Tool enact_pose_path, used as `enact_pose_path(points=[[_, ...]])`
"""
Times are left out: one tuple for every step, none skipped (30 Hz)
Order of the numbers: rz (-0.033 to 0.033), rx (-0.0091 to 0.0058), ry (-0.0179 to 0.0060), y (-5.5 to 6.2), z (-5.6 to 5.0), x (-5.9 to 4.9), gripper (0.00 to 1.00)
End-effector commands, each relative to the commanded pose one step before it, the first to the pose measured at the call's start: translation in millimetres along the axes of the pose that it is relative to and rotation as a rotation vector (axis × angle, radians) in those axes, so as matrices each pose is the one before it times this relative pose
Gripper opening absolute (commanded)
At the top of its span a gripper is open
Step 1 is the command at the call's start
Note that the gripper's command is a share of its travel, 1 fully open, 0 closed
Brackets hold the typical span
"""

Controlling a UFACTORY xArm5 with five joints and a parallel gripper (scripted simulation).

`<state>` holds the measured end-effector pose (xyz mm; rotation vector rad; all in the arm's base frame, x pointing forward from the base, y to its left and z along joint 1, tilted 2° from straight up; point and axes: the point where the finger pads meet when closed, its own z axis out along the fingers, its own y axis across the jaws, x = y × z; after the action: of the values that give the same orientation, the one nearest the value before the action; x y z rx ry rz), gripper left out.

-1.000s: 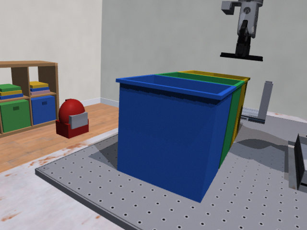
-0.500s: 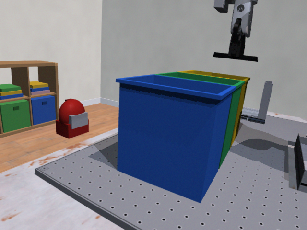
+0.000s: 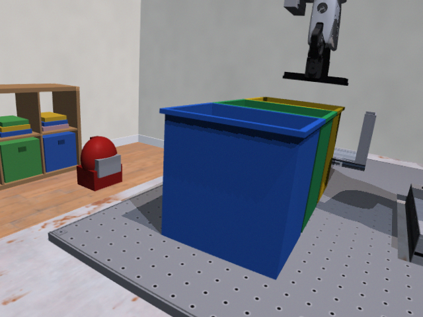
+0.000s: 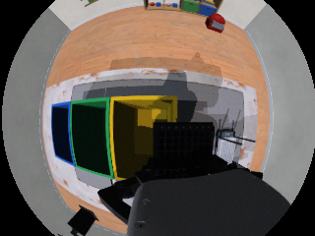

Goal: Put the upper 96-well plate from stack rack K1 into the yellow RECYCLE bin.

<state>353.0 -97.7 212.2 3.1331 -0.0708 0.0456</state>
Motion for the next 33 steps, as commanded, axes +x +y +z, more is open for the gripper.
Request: enact_pose_path(points=[[0.0005,0.00038,0.004,-12.72,-0.59,5.01,0.0],[0.0,0.0,0.0,0.0,0.0,0.0,0.0],[0.0,0.0,0.0,0.0,0.0,0.0,0.0],[0.0,0.0003,0.00005,-3.19,0.19,0.95,0.0],[0.0,0.0003,0.00005,-3.18,0.19,0.93,0.0],[0.0,0.0003,0.00004,-3.19,0.19,0.95,0.0],[0.0,0.0003,0.00004,-3.18,0.19,0.94,0.0],[0.0,0.0003,0.00003,-3.18,0.19,0.94,0.0],[0.0,0.0003,0.00003,-3.18,0.19,0.94,0.0],[0.0,0.0003,0.00002,-3.18,0.19,0.94,0.0],[0.0,0.0003,0.00002,-3.18,0.19,0.94,0.0],[0.0,0.0003,0.00001,-3.18,0.19,0.94,0.0],[0.0,0.0003,0.00001,-3.18,0.2,0.94,0.0],[0.0,0.0003,0.0,-3.18,0.2,0.94,0.0],[0.0,0.00029,0.0,-3.18,0.2,0.94,0.0],[0.0,0.00029,-0.00001,-3.18,0.2,0.94,0.0],[0.0,0.00029,-0.00001,-3.18,0.2,0.94,0.0],[0.0,0.00029,-0.00002,-3.18,0.2,0.94,0.0],[0.0,0.0,0.0,0.0,0.0,0.0,0.0],[0.0,0.0,0.0,0.0,0.0,0.0,0.0],[0.0,0.00034,-0.00002,-3.76,0.2,1.15,0.0],[0.0,0.00033,-0.00003,-3.67,0.2,1.13,0.0],[0.0,0.00013,-0.00001,-1.43,0.07,0.46,0.0],[0.0,0.00003,0.0,-0.29,0.0,0.12,0.0],[0.0,0.00002,0.0,-0.17,0.0,0.08,0.0],[0.0,0.00001,0.0,-0.08,0.0,0.05,0.0],[0.0,0.0,0.0,-0.01,0.0,0.03,0.0],[0.0,0.0,0.0,0.03,0.0,0.01,0.0],[0.0,0.0,0.0,0.05,0.0,0.0,0.0],[0.0,-0.00001,0.0,0.07,0.0,0.0,0.0],[0.0,-0.00001,0.0,0.07,0.0,-0.01,0.0],[0.0,-0.00001,0.0,0.07,0.0,-0.01,0.0],[0.0,-0.00001,0.0,0.07,0.0,-0.01,0.0]])
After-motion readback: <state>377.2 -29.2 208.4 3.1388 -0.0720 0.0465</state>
